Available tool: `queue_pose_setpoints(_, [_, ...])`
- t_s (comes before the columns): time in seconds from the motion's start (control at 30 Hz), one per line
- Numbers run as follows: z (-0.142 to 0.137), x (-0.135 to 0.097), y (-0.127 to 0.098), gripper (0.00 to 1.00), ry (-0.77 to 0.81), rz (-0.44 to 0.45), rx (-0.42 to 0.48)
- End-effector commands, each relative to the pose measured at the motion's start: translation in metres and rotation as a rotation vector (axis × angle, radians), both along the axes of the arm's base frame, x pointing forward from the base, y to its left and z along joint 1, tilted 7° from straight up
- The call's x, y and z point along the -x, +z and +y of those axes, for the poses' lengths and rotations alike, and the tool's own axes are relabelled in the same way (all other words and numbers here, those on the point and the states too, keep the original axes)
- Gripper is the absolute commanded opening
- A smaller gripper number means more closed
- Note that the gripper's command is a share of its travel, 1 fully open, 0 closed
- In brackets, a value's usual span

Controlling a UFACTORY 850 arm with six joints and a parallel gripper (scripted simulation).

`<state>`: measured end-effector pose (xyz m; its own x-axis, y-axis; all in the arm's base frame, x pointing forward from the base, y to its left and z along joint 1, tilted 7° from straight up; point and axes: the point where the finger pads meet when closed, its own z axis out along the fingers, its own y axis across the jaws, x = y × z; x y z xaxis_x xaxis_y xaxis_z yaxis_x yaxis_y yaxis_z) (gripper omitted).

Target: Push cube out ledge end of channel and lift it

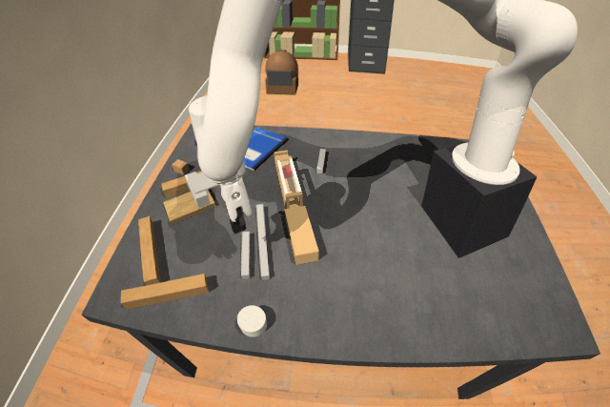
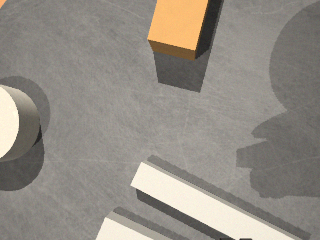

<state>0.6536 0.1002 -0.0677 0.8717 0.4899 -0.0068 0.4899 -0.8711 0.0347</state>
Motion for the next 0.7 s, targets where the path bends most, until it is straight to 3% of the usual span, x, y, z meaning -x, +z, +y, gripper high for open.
queue_pose_setpoints(0.0, [0.0005,-0.0015,0.0012,0.0,-0.277,-0.029,0.018])
queue_pose_setpoints(0.37, [0.0008,-0.0019,0.0011,0.0,-0.73,-0.044,-0.028])
queue_pose_setpoints(0.43, [0.0008,-0.0019,0.0011,0.0,-0.73,-0.044,-0.028])
queue_pose_setpoints(0.47, [0.0008,-0.0019,0.0011,0.0,-0.851,-0.049,-0.037])
queue_pose_setpoints(0.67, [0.0009,-0.002,0.0011,0.0,-1.081,-0.055,-0.057])
